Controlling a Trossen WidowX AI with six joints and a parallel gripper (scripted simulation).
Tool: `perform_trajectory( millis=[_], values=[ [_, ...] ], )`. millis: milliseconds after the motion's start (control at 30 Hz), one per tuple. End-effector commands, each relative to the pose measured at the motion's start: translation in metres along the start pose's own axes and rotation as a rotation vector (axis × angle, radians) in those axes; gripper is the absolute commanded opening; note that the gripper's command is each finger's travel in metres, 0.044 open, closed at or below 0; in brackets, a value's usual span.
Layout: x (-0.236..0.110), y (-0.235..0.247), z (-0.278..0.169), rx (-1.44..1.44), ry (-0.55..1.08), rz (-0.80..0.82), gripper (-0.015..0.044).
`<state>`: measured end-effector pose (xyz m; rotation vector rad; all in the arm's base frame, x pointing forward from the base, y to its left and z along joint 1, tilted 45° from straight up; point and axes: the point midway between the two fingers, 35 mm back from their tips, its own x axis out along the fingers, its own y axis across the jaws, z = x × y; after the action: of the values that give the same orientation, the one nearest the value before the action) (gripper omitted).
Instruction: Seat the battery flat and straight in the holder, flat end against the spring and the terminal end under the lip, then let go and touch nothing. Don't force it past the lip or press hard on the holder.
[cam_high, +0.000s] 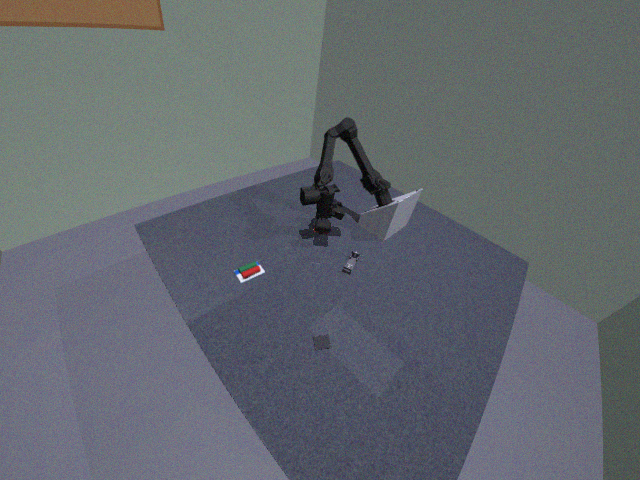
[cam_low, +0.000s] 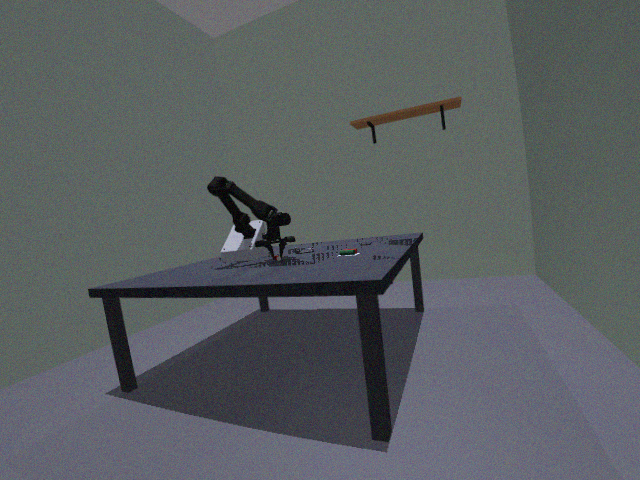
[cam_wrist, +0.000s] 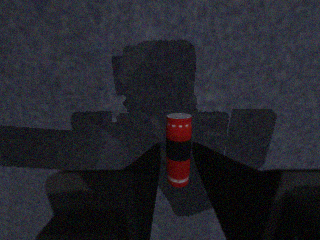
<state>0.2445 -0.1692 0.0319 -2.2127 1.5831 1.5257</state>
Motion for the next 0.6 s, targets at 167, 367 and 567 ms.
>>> perform_trajectory(
  millis=[167, 367, 567],
  values=[
    [0.001, -0.001, 0.001, -0.007, -0.005, -0.003, 0.0065],
    [-0.016, -0.002, 0.0, -0.006, -0.007, -0.005, 0.0065],
    [-0.049, -0.001, 0.001, -0.006, -0.006, -0.005, 0.0065]
  ],
)
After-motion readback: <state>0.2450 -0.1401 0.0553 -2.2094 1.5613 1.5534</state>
